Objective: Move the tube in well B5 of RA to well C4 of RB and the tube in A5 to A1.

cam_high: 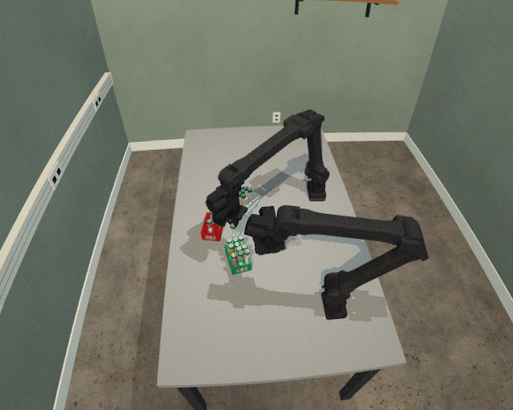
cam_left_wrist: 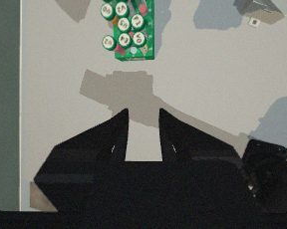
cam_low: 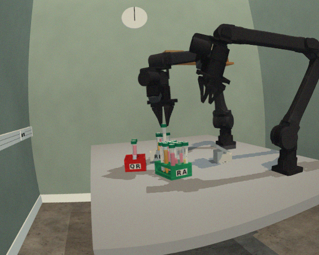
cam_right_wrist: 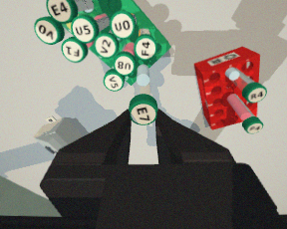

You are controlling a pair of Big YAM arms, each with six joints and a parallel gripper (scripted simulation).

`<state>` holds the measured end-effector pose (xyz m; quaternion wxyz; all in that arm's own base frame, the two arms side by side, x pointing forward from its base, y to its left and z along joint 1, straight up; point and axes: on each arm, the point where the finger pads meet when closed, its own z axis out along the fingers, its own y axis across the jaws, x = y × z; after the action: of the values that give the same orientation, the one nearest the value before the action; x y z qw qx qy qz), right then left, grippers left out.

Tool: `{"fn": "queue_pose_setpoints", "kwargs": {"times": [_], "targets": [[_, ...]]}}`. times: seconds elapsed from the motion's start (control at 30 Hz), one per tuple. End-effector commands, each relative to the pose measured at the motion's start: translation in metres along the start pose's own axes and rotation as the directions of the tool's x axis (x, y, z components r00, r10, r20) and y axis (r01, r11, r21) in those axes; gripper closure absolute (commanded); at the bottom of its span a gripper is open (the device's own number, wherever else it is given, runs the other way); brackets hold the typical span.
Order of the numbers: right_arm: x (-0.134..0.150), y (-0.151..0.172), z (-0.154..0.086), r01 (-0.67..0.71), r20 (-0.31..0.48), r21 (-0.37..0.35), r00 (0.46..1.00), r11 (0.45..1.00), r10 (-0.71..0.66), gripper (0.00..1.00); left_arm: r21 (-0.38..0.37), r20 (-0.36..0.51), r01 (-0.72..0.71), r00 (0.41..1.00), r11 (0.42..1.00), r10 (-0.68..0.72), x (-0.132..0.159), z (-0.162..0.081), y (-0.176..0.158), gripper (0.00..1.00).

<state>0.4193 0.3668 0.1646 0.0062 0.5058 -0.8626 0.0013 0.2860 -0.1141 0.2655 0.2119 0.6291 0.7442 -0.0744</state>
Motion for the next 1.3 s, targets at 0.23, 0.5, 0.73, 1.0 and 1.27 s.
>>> {"fn": "queue_pose_setpoints", "kwargs": {"times": [0.23, 0.5, 0.73, 1.0, 1.27], "targets": [[-0.010, -0.012, -0.055, -0.011, 0.086, 0.030, 0.996, 0.999, 0.009, 1.00, -0.032, 0.014, -0.012, 1.000, 0.999, 0.012, -0.009, -0.012, 0.009, 0.70], [0.003, 0.011, -0.032, -0.003, 0.052, 0.017, 0.999, 1.000, 0.002, 1.00, -0.032, 0.014, -0.012, 1.000, 0.999, 0.012, -0.009, -0.012, 0.009, 0.70], [0.011, 0.019, -0.031, -0.003, 0.051, 0.016, 0.999, 1.000, 0.002, 1.00, -0.032, 0.014, -0.012, 1.000, 0.999, 0.012, -0.009, -0.012, 0.009, 0.70], [0.020, 0.028, -0.031, -0.003, 0.052, 0.016, 0.999, 1.000, 0.002, 1.00, -0.032, 0.014, -0.012, 1.000, 0.999, 0.012, -0.009, -0.012, 0.009, 0.70], [0.028, 0.035, -0.030, -0.003, 0.050, 0.015, 0.999, 1.000, 0.002, 1.00, -0.032, 0.014, -0.012, 1.000, 0.999, 0.012, -0.009, -0.012, 0.009, 0.70]]}}
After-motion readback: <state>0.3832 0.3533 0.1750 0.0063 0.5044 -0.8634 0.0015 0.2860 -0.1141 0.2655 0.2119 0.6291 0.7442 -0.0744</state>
